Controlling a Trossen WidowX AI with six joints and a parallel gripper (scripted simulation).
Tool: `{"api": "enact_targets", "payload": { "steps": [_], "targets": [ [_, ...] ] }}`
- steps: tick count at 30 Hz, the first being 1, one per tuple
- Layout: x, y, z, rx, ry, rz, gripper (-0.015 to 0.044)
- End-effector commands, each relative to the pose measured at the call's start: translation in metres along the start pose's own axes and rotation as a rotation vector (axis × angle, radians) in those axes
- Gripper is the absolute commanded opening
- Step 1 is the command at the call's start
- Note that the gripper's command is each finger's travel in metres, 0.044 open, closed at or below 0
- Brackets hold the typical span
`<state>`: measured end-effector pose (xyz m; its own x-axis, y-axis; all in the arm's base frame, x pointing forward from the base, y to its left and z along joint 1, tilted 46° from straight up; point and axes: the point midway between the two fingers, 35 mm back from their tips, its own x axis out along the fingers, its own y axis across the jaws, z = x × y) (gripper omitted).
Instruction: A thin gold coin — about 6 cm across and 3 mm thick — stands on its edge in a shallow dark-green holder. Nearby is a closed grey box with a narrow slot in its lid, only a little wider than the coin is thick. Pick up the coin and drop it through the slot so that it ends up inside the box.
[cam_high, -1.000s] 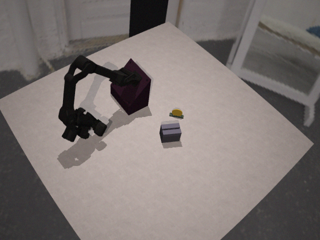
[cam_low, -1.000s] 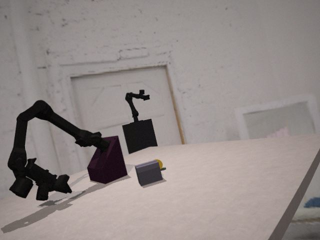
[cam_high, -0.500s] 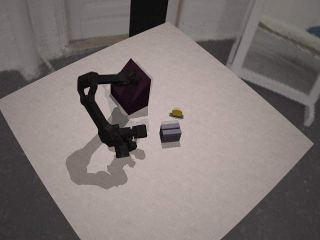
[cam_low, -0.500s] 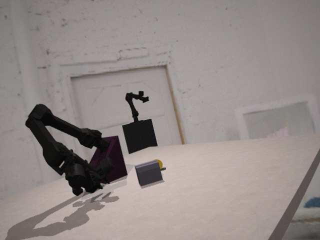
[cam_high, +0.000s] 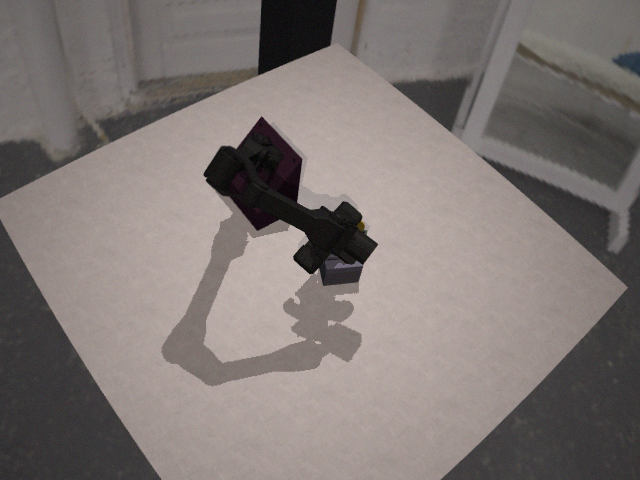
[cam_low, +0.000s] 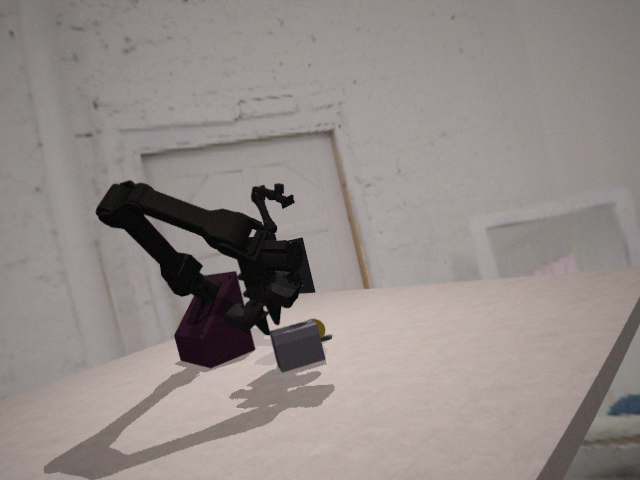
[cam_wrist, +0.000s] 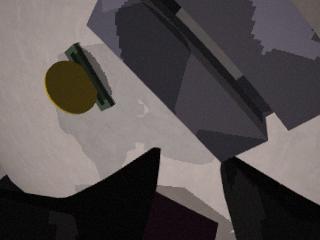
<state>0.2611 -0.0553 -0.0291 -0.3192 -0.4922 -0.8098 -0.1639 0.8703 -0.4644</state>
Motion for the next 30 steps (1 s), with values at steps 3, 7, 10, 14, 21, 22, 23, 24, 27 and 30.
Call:
{"api": "enact_targets", "payload": {
  "steps": [3,7,10,14,21,22,23,24,27,30],
  "targets": [
    [-0.003,0.075,0.004,-0.241,-0.047,-0.093,0.0161],
    [-0.004,0.111,0.001,-0.357,-0.093,-0.203,0.0161],
    [-0.004,0.140,-0.005,-0.455,-0.140,-0.301,0.0161],
    [-0.002,0.157,-0.011,-0.514,-0.172,-0.363,0.0161],
    [0.027,0.146,-0.003,-0.514,-0.172,-0.366,0.0161],
    [0.030,0.145,-0.003,-0.514,-0.172,-0.366,0.0161],
    [0.030,0.145,-0.003,-0.514,-0.172,-0.366,0.0161],
    [0.030,0.145,-0.003,-0.514,-0.172,-0.366,0.0161],
    [0.035,0.144,-0.002,-0.514,-0.172,-0.366,0.0161],
    [0.044,0.139,-0.001,-0.514,-0.172,-0.366,0.0161]
  ]
}}
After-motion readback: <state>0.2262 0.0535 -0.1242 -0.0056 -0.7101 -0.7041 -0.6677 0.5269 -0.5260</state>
